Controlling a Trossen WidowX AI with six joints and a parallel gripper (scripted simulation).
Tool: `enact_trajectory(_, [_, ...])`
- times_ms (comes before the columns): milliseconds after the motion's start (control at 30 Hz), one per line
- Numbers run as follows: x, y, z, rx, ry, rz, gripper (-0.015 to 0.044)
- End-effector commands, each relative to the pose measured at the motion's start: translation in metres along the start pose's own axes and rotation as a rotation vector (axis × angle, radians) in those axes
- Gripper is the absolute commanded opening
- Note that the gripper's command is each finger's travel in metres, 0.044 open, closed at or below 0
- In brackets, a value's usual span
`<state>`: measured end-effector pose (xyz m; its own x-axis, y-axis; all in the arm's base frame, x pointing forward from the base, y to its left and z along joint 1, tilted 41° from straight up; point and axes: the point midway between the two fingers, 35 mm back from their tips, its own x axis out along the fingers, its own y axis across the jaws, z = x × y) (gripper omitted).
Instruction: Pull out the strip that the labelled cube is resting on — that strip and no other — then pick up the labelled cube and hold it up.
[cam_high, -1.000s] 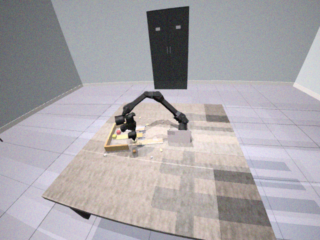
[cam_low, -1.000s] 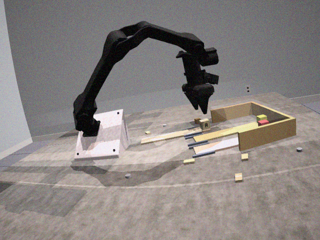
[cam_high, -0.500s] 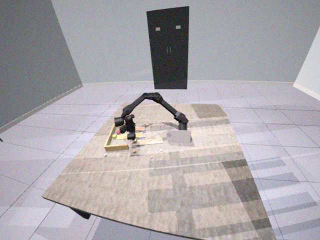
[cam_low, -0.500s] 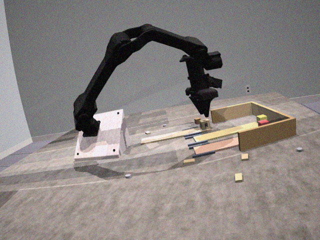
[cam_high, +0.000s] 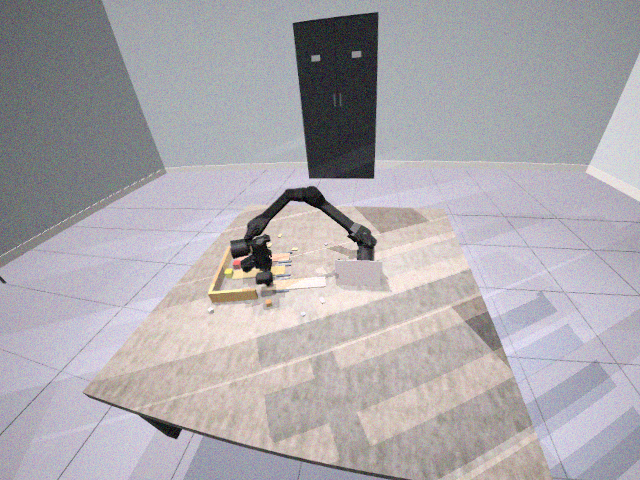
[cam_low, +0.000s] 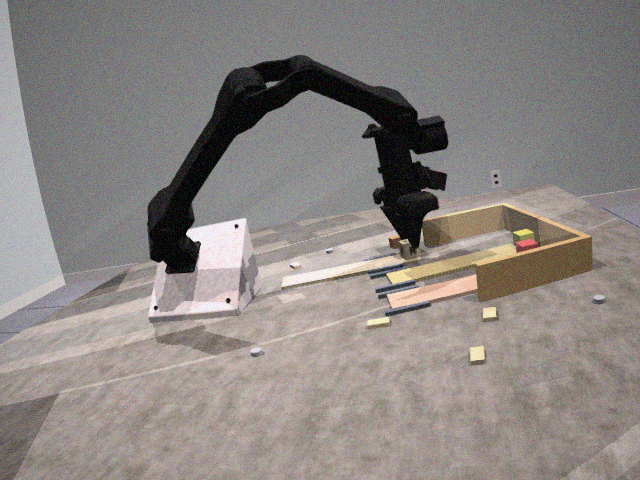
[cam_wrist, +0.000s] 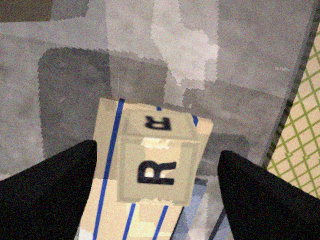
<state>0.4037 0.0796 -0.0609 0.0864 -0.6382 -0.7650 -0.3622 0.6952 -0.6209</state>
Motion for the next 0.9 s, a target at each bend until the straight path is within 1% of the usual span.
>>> enact_trajectory(0, [0.0095,0.0009,-0.0026,-0.011,0.009,-0.005,0.025])
enact_trajectory(367, [0.0167,0.0008,-0.0033,-0.011,0.01,-0.006,0.025])
enact_trajectory(500, [0.0145,0.0003,-0.0021,-0.002,0.006,-0.001,0.0145])
enact_trajectory(733, [0.0145,0.0003,-0.0021,-0.002,0.006,-0.001,0.0098])
enact_trajectory(867, [0.0123,0.0008,-0.0044,-0.002,0.006,-0.001,0.0])
